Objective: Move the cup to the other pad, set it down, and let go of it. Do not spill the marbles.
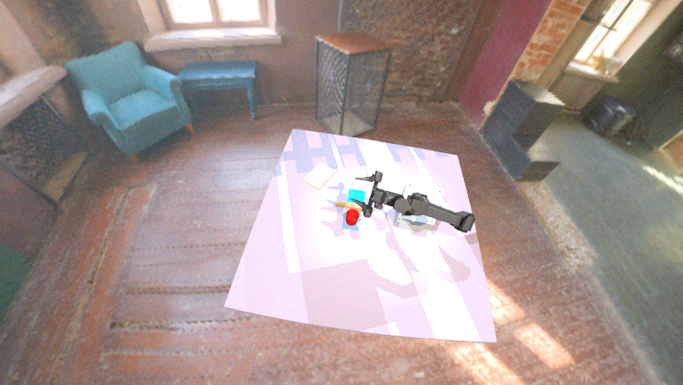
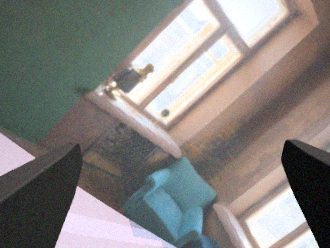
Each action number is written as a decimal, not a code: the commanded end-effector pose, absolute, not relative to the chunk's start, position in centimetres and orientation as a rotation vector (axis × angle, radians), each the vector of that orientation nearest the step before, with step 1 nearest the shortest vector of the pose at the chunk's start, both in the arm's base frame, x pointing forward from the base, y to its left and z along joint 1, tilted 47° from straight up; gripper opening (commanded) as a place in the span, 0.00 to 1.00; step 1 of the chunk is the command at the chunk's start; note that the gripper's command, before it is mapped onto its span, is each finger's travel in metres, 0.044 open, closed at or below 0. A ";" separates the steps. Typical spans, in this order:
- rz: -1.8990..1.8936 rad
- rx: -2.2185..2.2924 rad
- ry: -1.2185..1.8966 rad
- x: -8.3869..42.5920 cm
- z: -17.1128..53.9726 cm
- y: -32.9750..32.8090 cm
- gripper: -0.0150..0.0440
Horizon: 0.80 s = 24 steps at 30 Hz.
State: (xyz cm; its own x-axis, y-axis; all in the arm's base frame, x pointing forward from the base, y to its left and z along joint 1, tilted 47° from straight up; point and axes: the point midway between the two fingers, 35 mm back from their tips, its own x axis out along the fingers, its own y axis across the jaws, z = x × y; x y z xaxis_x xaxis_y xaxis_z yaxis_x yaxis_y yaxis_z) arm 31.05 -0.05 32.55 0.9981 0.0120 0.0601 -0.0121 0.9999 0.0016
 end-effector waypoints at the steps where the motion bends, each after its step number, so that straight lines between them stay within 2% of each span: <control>1: 0.020 0.014 -0.047 31.2 32.3 0.1 0.89; 6: 0.156 0.365 0.332 34.4 24.8 3.3 0.67; 10: 0.166 0.714 0.716 34.9 18.0 6.2 0.50; 17: -0.061 1.233 1.313 32.4 9.8 10.1 0.50; 24: -0.564 1.648 1.816 28.3 5.2 13.0 0.50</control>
